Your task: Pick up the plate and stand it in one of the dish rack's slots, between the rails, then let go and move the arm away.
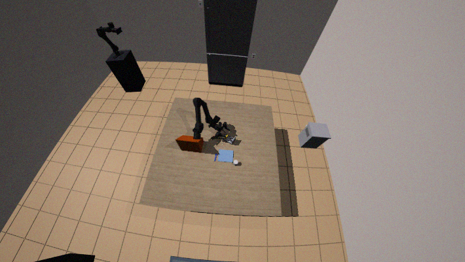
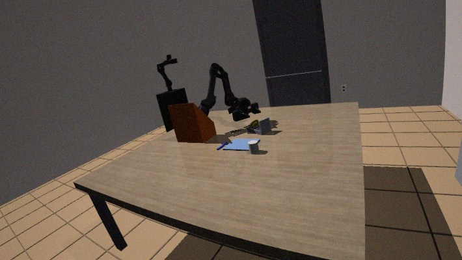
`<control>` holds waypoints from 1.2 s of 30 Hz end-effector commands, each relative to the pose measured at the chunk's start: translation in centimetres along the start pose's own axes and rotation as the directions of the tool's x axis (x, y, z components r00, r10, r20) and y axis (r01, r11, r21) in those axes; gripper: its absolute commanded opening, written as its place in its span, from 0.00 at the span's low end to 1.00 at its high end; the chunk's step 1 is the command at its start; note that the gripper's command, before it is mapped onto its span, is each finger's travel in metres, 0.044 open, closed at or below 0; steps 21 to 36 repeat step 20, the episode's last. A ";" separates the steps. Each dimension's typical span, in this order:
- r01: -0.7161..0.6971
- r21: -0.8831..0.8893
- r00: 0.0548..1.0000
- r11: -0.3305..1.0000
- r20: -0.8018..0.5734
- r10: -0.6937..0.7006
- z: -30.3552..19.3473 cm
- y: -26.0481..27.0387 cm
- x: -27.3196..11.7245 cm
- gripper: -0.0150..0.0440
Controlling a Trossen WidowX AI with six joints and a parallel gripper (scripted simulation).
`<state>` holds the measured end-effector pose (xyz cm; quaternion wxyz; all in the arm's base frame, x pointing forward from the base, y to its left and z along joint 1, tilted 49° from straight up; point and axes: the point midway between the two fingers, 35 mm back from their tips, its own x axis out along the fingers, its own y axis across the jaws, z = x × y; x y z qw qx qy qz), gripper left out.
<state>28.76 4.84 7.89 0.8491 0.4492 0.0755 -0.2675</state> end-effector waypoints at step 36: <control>0.151 -0.333 0.982 0.931 -0.056 -0.179 7.3 -1.7 1.8 0.93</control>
